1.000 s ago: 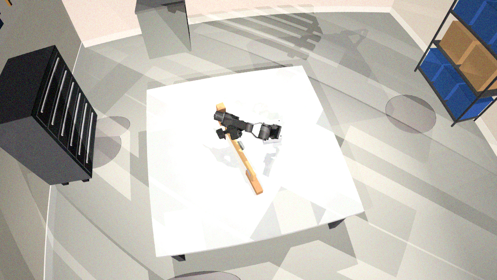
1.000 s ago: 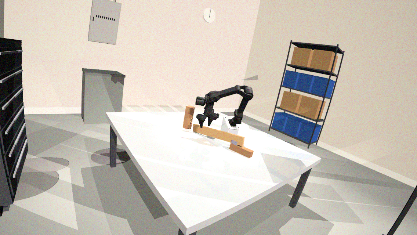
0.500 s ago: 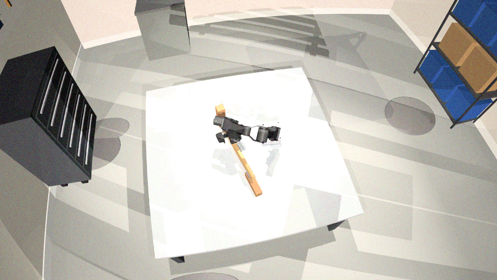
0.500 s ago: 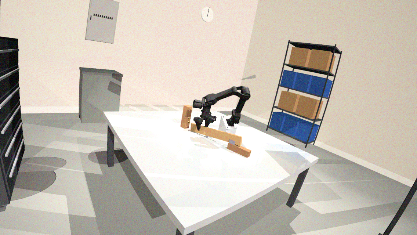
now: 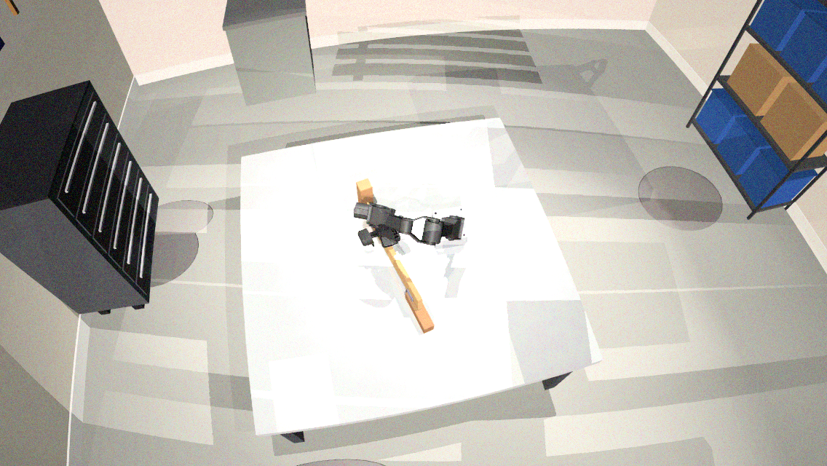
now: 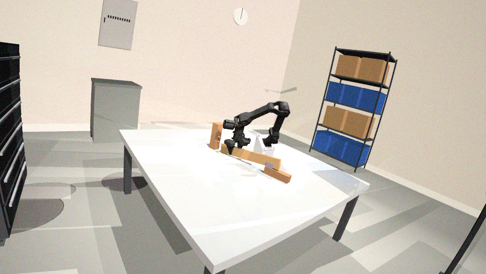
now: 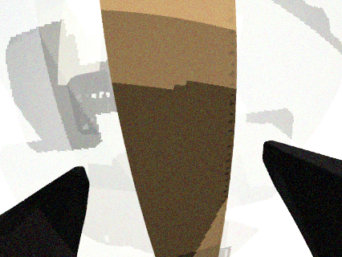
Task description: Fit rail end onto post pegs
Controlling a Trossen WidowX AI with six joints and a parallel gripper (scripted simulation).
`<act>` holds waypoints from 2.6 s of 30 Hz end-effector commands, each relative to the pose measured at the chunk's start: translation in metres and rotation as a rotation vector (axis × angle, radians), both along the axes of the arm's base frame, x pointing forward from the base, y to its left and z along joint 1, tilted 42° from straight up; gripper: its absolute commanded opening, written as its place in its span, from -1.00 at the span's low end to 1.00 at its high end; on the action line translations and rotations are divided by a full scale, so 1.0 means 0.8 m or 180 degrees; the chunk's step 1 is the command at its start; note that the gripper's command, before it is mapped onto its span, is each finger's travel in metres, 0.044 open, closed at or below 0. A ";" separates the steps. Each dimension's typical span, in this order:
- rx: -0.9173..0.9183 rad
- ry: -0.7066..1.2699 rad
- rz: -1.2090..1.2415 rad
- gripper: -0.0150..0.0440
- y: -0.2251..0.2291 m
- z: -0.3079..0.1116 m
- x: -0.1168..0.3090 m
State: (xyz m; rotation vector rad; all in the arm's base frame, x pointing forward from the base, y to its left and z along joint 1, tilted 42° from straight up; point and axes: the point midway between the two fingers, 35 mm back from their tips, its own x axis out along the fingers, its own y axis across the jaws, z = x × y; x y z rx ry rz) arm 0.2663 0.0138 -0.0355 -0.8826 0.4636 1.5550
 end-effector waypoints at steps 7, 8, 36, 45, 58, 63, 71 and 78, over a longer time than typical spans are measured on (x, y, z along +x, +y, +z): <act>0.0020 0.0036 -0.0015 0.11 0.002 -0.004 -0.002; 0.0020 0.0036 -0.0015 0.02 0.002 -0.004 -0.002; 0.0020 0.0036 -0.0015 -0.49 -0.001 0.000 -0.002; 0.0019 0.0036 -0.0015 -0.49 -0.004 0.004 -0.001; 0.0018 0.0036 -0.0015 -0.49 -0.009 0.011 0.002; 0.0018 0.0036 -0.0015 -0.49 -0.011 0.013 0.003; 0.0017 0.0035 -0.0015 -0.49 -0.014 0.017 0.004; 0.0016 0.0035 -0.0016 -0.49 -0.017 0.021 0.004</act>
